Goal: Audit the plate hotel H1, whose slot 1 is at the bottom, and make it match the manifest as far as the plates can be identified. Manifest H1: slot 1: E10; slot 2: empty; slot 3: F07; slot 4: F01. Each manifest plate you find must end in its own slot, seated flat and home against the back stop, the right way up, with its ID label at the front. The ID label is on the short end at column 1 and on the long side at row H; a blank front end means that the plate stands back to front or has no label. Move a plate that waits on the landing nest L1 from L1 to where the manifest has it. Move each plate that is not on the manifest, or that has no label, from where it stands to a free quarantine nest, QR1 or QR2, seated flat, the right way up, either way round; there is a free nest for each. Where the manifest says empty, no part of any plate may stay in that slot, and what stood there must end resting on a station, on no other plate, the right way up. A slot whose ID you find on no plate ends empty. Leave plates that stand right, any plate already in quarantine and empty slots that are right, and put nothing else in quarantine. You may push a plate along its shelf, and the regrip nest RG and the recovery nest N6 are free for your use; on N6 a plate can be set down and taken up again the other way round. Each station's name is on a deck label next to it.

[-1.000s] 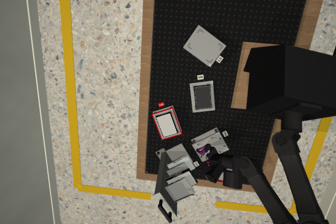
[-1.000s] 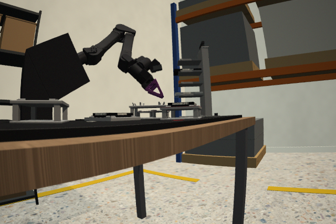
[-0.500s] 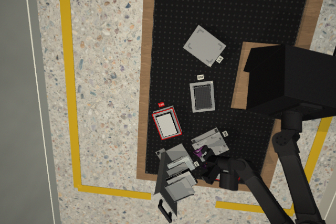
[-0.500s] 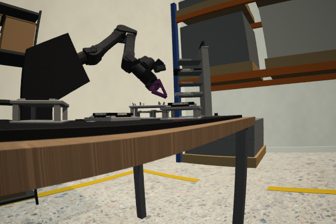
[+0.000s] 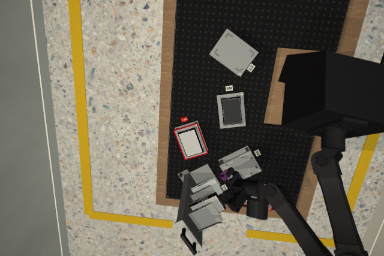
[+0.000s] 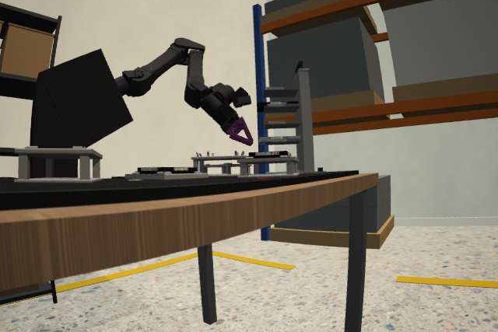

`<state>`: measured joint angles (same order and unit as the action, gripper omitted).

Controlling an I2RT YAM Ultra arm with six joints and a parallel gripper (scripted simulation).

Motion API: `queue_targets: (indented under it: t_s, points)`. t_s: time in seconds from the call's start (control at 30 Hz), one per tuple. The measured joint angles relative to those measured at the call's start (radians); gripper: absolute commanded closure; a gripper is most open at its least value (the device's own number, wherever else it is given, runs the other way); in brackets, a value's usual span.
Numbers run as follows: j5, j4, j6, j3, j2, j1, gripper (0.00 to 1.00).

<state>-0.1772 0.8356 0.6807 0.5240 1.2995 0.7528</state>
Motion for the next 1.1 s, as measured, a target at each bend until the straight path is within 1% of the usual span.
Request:
queue_targets:
  t_s: [0.77, 1.07, 1.1]
  points:
    - [-0.033, -0.058, 0.002, 0.112, 0.053, -0.034, 0.00]
    - [-0.037, -0.070, 0.002, 0.131, 0.060, -0.040, 0.00]
    - [-0.037, -0.071, 0.002, 0.132, 0.060, -0.040, 0.14]
